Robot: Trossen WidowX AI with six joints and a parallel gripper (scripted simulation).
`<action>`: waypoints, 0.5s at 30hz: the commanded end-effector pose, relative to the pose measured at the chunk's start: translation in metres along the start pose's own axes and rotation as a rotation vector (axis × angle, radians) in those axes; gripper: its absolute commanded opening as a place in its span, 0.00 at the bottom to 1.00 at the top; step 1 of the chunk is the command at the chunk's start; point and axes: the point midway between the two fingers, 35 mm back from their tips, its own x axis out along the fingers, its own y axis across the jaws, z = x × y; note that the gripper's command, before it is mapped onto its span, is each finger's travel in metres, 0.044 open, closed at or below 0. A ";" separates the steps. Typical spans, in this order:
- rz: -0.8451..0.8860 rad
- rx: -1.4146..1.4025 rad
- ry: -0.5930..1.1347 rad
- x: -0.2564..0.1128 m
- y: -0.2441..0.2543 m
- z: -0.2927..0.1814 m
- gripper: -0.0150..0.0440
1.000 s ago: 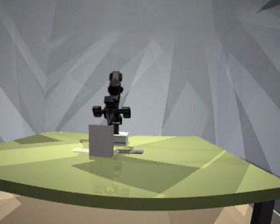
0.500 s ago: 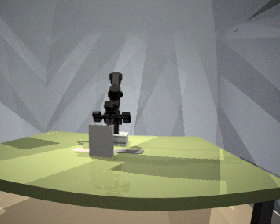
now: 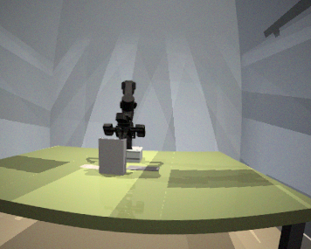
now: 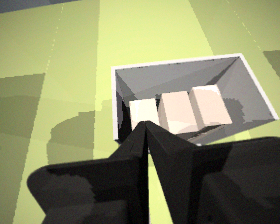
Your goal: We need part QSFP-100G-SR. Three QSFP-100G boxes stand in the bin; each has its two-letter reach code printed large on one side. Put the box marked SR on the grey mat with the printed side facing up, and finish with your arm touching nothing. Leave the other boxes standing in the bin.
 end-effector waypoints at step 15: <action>-0.004 0.003 0.009 -0.006 -0.001 -0.009 0.25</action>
